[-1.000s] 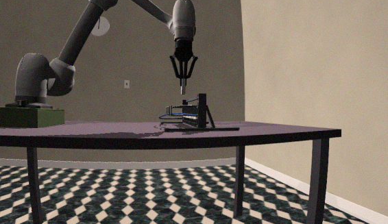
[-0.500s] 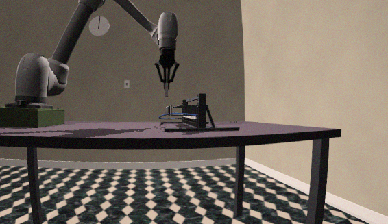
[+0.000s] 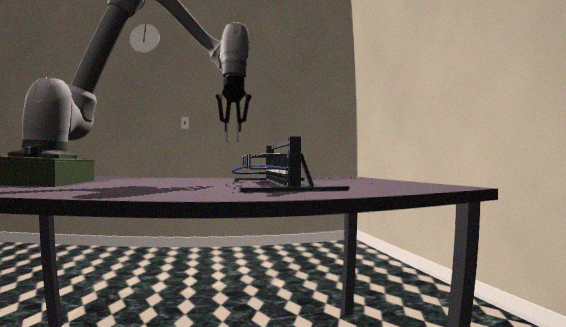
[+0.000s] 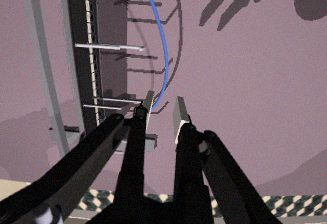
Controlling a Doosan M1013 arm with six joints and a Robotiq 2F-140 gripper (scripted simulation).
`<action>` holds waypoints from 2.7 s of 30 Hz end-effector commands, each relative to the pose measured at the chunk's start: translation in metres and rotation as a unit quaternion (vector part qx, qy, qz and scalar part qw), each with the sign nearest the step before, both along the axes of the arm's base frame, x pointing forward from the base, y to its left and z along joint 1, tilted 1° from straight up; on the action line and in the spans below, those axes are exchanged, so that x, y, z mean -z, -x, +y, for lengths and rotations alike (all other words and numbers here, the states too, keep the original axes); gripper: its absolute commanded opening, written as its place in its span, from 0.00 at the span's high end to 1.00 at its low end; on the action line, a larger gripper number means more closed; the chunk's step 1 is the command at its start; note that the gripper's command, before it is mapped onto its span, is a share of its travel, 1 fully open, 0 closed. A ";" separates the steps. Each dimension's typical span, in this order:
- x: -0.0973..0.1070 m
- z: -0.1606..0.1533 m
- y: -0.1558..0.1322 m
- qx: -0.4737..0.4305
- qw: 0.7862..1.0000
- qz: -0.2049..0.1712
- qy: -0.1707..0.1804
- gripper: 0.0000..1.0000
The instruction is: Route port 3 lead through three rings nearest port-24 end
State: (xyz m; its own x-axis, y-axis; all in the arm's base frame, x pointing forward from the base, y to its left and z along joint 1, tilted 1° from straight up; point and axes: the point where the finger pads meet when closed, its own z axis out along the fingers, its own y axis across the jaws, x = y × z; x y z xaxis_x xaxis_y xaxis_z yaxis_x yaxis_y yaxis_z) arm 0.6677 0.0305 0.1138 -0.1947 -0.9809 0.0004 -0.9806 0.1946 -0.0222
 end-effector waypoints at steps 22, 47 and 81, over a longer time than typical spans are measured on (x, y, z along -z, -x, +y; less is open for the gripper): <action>0.000 0.000 0.000 0.000 1.000 0.000 0.000 0.80; 0.025 0.000 -0.001 0.000 1.000 0.000 0.000 0.80; 0.097 0.000 -0.002 0.000 1.000 0.000 0.000 0.80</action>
State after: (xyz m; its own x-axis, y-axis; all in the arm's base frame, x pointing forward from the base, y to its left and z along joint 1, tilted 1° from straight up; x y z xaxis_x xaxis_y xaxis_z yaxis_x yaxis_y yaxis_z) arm 0.6698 0.0303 0.0176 -0.1942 -0.9810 0.0005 -0.9807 0.1942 -0.0224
